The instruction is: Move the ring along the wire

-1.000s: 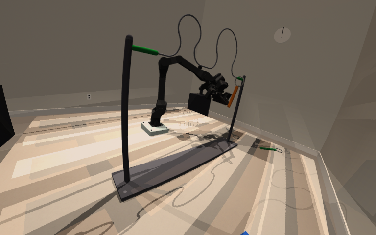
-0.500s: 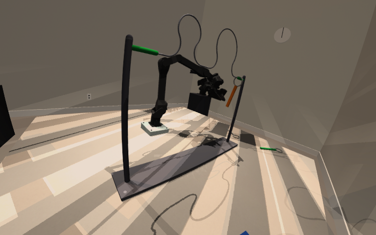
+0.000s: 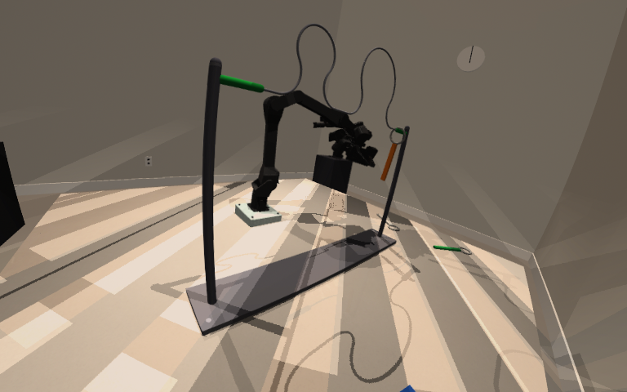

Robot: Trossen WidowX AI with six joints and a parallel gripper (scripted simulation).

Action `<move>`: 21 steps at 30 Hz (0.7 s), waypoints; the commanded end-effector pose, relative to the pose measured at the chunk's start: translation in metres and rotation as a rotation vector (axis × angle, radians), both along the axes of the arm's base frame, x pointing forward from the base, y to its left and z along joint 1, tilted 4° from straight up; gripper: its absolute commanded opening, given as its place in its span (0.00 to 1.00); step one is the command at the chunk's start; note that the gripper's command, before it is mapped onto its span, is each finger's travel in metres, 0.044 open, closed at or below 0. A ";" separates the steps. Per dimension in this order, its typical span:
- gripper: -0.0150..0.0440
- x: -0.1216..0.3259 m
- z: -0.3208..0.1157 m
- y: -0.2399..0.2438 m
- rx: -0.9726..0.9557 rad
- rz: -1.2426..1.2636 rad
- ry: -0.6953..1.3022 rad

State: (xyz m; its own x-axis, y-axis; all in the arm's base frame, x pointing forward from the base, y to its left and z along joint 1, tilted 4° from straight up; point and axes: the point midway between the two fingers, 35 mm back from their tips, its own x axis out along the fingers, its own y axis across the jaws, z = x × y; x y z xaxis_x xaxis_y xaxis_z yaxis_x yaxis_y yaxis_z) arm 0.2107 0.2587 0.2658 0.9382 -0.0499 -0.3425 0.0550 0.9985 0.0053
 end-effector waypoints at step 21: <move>1.00 -0.038 0.015 0.001 0.000 0.002 -0.004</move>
State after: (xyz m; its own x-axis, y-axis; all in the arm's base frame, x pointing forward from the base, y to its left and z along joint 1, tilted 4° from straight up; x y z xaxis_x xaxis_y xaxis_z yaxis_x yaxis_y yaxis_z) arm 0.1737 0.2586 0.2797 0.9383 -0.0478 -0.3426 0.0508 0.9987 -0.0001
